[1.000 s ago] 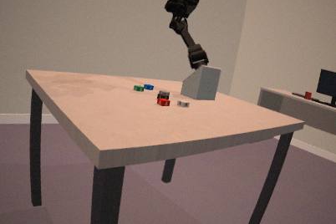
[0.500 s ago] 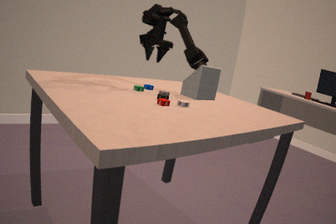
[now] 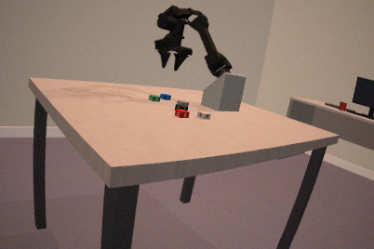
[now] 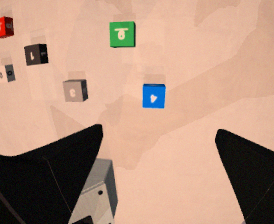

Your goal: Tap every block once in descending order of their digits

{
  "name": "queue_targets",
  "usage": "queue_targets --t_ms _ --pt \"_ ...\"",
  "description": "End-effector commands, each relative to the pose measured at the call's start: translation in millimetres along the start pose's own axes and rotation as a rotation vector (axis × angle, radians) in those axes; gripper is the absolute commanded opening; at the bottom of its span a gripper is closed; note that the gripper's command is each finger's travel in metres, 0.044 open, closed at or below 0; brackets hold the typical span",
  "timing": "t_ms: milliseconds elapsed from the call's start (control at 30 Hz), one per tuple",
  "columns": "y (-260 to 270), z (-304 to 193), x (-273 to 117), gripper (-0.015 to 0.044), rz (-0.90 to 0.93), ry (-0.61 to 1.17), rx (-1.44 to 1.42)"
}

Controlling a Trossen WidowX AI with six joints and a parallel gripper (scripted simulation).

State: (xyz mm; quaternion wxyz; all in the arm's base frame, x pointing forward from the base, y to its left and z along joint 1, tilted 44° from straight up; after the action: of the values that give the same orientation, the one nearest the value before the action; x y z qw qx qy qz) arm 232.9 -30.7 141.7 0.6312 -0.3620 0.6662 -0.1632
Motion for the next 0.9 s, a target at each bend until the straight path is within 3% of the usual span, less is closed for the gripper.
queue_targets --t_ms 0,200,467,867 --pt "-0.4 -0.4 0.4 0.04 -0.004 0.003 -0.006" --pt "-0.3 1.6 0.2 0.04 -0.004 0.003 -0.006" --pt "14.0 83.3 -0.1 0.04 -0.003 -0.001 -0.002" --pt "14.6 85.4 0.1 0.04 -0.003 -0.001 -0.002"
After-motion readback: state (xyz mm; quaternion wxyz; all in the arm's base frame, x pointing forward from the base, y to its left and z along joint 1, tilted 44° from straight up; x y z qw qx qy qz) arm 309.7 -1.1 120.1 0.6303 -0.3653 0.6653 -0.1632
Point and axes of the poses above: the point midway between the two fingers, 35 mm back from their tips, its own x axis out along the fingers, its own y axis across the jaws, z = x × y, the point moved 2 cm from there along -x, back along the fingers, and after that the axes turned 15 degrees about -x, right-handed, at the moved point
